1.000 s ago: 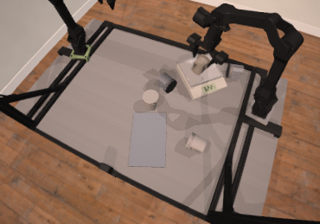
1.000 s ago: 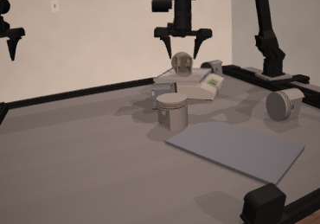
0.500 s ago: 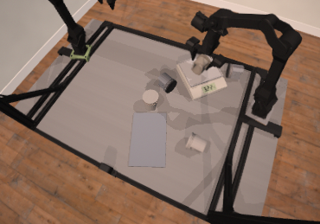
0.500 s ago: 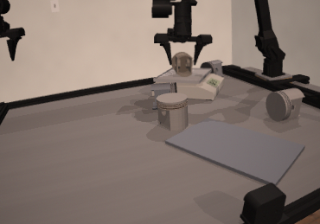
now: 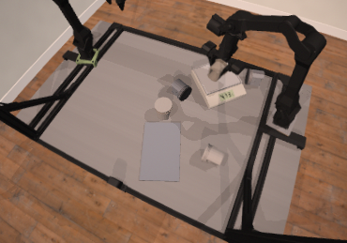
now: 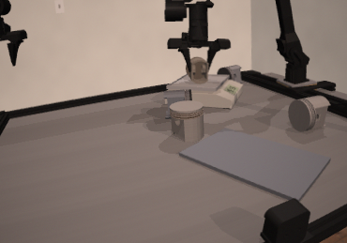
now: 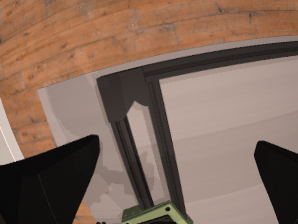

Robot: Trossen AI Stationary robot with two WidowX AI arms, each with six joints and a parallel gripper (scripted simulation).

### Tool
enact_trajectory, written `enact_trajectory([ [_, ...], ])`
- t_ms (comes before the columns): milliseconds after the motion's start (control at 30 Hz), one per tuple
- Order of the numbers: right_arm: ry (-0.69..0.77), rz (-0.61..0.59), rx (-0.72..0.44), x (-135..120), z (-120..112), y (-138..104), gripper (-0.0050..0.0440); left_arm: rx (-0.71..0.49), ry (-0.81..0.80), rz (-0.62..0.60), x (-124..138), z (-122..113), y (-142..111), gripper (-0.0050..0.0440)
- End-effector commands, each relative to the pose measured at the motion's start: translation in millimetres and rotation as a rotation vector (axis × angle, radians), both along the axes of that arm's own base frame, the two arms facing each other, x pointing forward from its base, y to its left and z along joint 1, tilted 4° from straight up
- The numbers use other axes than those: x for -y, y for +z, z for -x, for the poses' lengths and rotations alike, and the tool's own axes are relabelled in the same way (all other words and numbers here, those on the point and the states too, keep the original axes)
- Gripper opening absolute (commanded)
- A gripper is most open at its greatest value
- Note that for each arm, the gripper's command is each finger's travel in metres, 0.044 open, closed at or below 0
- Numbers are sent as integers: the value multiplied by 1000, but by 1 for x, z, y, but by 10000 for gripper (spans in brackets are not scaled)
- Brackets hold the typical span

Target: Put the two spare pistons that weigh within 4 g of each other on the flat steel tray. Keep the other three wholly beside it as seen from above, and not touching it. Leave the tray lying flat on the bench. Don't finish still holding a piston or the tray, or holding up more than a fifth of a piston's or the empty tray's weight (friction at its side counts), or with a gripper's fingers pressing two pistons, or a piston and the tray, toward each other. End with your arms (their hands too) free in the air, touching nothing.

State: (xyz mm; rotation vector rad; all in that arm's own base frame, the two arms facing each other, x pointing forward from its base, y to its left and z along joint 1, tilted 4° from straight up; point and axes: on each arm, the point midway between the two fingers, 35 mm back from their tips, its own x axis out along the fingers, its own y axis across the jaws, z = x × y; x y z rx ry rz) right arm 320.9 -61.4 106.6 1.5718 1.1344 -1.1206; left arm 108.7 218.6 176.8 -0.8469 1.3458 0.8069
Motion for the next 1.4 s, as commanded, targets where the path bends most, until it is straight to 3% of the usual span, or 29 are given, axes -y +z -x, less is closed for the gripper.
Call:
enact_trajectory([
  [0,-1,-2,-14,0,2,-4,158,2,-2,2,0,0,0,440],
  [467,-1,-2,-14,0,2,-4,158,2,-2,2,0,0,0,440],
  [1367,-1,-2,-14,-1,4,38,158,2,-2,2,0,0,0,440],
])
